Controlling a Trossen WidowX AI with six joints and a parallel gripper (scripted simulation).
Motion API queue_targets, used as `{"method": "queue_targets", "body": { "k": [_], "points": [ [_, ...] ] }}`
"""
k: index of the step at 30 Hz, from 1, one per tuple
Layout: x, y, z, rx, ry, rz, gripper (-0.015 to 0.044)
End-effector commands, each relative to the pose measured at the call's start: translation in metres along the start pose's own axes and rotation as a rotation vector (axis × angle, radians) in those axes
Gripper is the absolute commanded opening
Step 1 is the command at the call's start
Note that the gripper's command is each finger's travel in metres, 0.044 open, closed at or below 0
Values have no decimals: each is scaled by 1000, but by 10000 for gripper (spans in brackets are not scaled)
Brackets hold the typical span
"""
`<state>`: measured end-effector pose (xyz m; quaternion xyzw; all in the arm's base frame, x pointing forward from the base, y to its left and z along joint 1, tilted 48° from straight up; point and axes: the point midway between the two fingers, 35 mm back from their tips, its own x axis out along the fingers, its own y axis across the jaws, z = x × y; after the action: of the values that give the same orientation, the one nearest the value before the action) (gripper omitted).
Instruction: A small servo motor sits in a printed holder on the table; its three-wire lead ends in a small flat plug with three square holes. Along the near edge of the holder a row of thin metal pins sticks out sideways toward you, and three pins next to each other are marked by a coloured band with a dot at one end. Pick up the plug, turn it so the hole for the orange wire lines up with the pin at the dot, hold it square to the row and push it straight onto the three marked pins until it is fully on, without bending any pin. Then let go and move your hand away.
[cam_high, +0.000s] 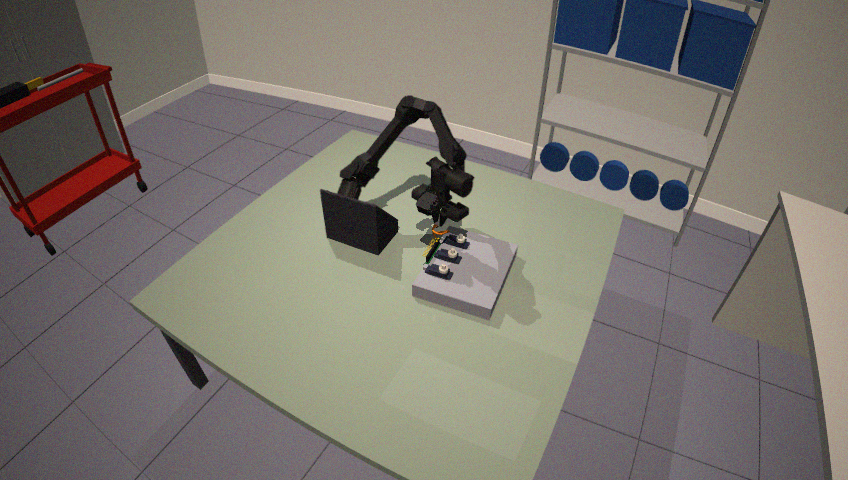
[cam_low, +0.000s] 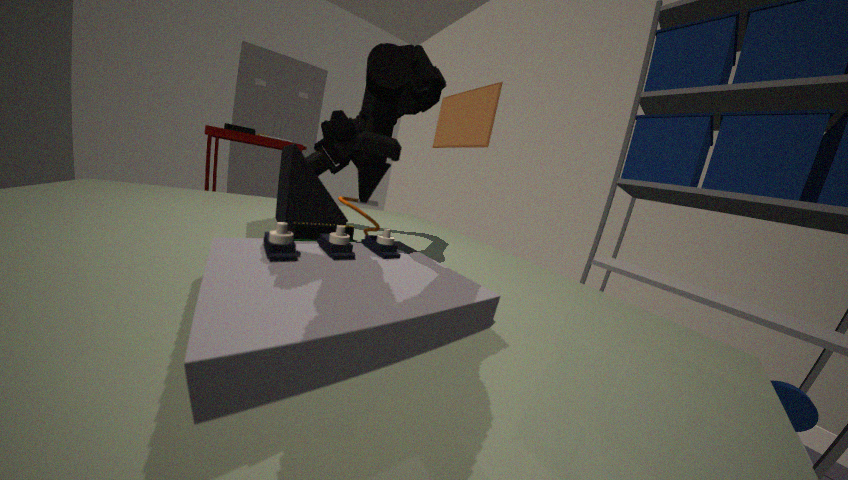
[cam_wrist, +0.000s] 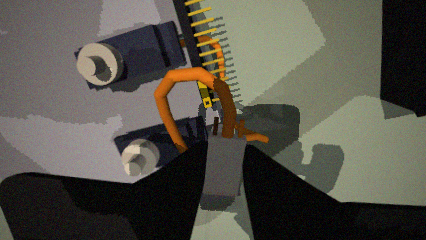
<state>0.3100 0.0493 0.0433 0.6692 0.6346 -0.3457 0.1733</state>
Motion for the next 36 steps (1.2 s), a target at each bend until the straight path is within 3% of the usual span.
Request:
{"method": "queue_targets", "body": {
  "k": [1,31,36],
  "points": [
    [1,-7,6,122,-3,-2,0],
    [8,-60,47,1166,-1,-10,0],
    [16,-62,48,1200,-1,-10,0]
  ]
}}
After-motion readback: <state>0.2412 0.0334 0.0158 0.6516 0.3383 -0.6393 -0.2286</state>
